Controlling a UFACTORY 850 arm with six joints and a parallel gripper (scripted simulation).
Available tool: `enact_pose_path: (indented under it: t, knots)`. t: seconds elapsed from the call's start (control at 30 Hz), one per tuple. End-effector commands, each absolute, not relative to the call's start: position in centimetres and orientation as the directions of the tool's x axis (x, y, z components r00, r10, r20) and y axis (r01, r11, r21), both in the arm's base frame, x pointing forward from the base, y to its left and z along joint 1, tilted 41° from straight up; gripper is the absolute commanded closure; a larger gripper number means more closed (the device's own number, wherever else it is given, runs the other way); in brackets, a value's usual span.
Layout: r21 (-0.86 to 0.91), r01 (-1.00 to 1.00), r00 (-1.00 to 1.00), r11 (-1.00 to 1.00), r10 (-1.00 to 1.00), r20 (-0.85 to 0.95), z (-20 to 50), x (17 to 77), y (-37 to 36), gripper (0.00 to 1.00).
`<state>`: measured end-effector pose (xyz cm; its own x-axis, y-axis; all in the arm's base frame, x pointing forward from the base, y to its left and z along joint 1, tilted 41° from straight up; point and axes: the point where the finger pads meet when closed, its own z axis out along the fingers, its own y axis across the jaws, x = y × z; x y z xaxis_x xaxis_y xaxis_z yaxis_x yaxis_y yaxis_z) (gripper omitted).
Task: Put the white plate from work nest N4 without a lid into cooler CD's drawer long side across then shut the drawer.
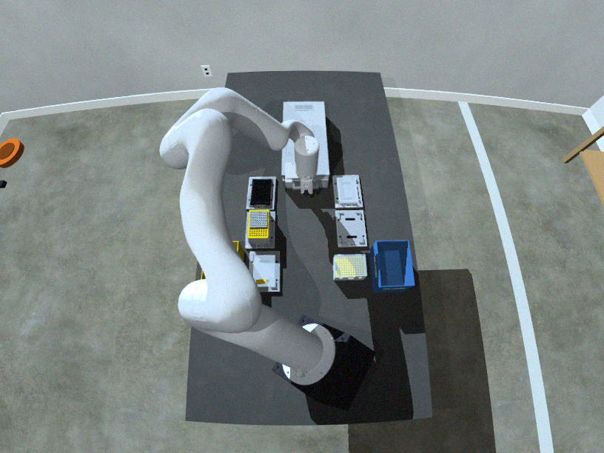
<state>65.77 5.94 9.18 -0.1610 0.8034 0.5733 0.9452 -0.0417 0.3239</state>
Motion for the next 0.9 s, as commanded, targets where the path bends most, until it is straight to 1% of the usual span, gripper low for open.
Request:
enact_pose_path:
  t: [0.0, 0.87]
  knots:
    - [0.325, 0.945, -0.161, -0.042, 0.803, 0.573, 9.1, 65.3, 5.9, 1.00]
    - [0.325, 0.945, -0.161, -0.042, 0.803, 0.573, 7.8, 61.5, 6.1, 1.00]
